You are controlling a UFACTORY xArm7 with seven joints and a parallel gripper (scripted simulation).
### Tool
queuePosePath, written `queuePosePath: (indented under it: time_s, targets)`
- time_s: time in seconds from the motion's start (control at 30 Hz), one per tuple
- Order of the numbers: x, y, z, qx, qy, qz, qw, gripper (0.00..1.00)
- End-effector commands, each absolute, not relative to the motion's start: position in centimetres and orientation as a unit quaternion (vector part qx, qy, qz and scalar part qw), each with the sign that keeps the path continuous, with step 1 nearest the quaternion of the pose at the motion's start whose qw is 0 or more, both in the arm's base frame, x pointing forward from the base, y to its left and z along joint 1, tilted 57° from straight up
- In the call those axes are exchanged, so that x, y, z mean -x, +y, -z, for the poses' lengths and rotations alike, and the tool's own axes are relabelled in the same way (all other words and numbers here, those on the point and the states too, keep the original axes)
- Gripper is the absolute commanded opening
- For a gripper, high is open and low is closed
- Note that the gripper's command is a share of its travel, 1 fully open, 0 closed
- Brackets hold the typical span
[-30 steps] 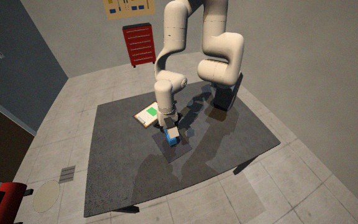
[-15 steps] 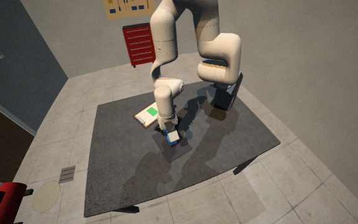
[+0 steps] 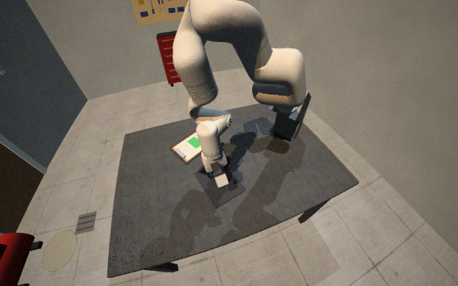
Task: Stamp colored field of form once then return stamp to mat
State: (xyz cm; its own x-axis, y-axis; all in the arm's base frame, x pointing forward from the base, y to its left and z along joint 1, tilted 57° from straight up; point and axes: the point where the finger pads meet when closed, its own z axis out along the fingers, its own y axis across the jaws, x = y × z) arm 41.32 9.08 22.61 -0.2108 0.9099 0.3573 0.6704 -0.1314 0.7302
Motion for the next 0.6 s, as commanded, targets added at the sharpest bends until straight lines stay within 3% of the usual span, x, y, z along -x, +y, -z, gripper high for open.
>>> queuePosePath:
  time_s: [0.0,0.5,0.53,0.57]
  targets:
    - [-42.78,9.68,-21.81,-0.612,0.628,-0.453,0.161,0.87]
    - [-42.86,9.72,-21.76,-0.612,0.628,-0.453,0.161,0.87]
    - [-42.86,9.72,-21.76,-0.612,0.628,-0.453,0.161,0.27]
    - [-42.86,9.72,-21.76,-0.612,0.628,-0.453,0.161,0.27]
